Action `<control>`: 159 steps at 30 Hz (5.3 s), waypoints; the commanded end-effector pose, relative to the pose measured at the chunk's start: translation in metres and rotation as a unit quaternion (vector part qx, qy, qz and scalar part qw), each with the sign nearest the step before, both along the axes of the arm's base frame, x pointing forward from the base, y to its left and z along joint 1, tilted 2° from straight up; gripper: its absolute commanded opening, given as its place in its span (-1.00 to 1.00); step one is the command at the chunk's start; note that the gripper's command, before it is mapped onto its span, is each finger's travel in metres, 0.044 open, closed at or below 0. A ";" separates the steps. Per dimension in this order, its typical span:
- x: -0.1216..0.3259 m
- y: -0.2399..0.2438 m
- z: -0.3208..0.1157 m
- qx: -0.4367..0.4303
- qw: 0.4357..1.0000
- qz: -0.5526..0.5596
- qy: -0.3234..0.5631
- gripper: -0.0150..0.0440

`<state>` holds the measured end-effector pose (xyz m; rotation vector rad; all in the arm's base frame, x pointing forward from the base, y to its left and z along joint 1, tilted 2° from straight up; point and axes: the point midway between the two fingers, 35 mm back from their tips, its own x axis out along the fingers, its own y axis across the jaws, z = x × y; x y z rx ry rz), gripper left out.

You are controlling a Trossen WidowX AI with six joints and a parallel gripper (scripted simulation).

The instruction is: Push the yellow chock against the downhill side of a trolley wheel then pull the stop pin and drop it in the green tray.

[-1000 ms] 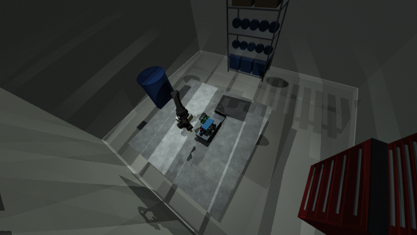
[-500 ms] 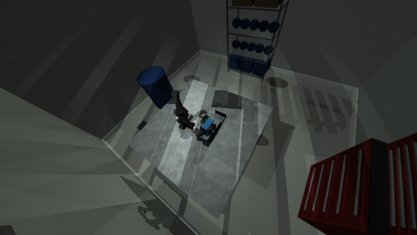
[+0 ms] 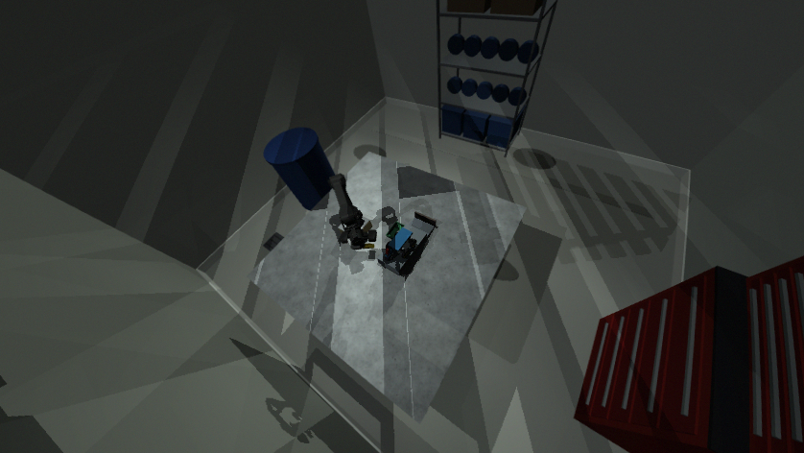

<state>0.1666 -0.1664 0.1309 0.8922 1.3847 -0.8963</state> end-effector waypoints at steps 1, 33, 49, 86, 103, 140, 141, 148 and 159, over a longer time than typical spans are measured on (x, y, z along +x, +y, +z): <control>0.000 0.000 0.000 0.001 0.997 0.071 -0.001 -0.49; 0.000 0.000 0.000 0.003 0.841 0.541 -0.002 -0.49; 0.000 0.000 0.000 0.004 0.682 0.731 -0.003 -0.49; 0.004 0.009 -0.001 0.005 0.293 0.956 -0.004 -0.49; 0.027 0.068 -0.006 0.005 0.282 0.959 -0.007 -0.49; 0.076 0.191 -0.013 0.004 0.282 0.959 -0.014 -0.49; 0.077 0.194 -0.013 0.004 0.282 0.959 -0.014 -0.49; 0.087 0.220 -0.014 0.004 0.282 0.959 -0.015 -0.49; 0.103 0.258 -0.014 0.004 0.282 0.959 -0.017 -0.49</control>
